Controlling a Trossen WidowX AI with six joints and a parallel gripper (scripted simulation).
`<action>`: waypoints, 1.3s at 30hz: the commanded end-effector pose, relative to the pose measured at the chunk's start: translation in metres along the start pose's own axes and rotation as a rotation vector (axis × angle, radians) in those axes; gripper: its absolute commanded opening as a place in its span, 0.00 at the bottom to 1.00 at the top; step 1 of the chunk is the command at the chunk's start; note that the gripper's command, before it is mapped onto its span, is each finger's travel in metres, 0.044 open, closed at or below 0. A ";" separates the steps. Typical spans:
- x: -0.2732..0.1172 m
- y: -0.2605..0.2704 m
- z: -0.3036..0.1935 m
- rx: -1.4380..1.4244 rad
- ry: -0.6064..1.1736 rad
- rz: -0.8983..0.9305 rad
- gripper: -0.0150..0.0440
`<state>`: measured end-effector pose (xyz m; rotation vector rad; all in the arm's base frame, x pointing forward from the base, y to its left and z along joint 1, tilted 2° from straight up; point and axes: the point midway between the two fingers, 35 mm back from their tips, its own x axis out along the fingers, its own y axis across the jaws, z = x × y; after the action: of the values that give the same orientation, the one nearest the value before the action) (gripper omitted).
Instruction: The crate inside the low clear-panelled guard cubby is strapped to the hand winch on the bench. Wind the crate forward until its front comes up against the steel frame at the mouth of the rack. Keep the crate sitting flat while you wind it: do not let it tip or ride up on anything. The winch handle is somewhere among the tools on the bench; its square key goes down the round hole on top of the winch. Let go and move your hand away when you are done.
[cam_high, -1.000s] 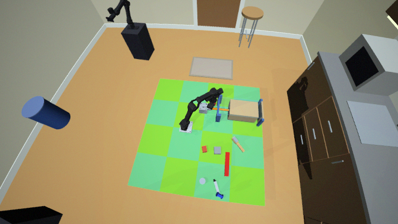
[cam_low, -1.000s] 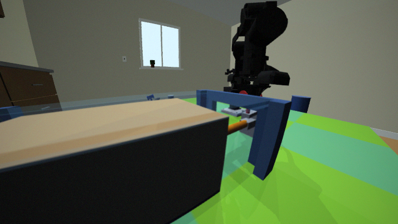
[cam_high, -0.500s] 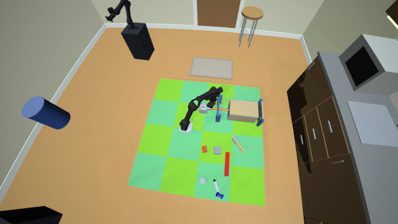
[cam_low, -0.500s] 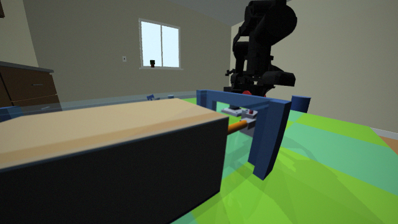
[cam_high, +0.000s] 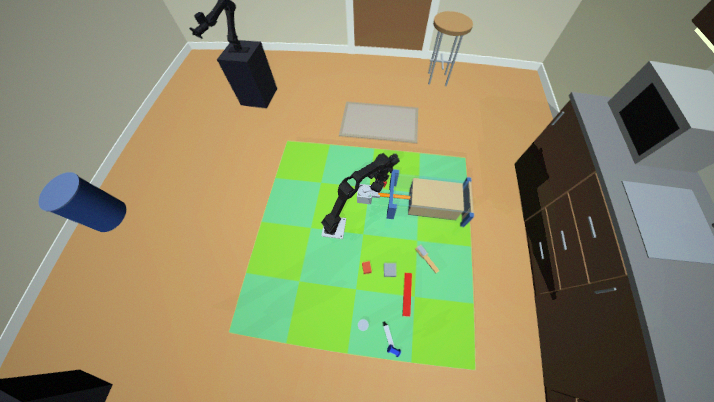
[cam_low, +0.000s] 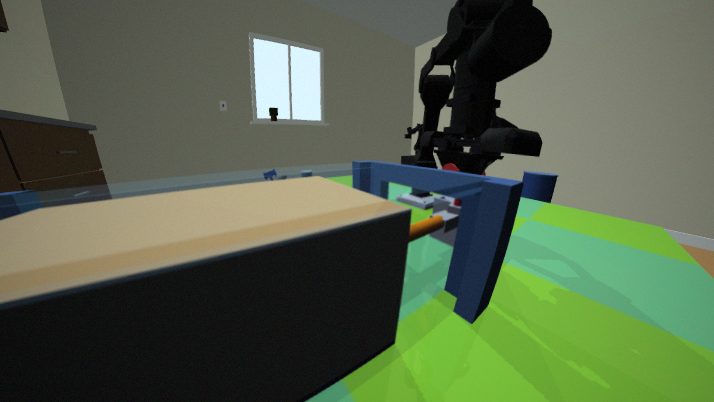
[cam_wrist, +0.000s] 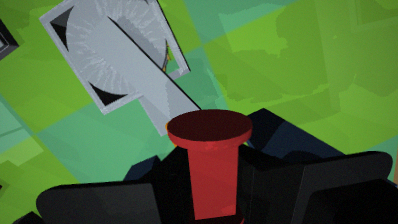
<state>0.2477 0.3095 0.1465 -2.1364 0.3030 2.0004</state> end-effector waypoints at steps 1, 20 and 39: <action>0.000 -0.017 0.022 -0.031 -0.026 -0.028 0.25; 0.000 -0.027 0.040 -0.031 -0.028 -0.029 0.25; -0.001 -0.032 0.061 -0.031 -0.030 -0.030 0.25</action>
<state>0.2168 0.3466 0.1455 -2.1435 0.2702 1.9858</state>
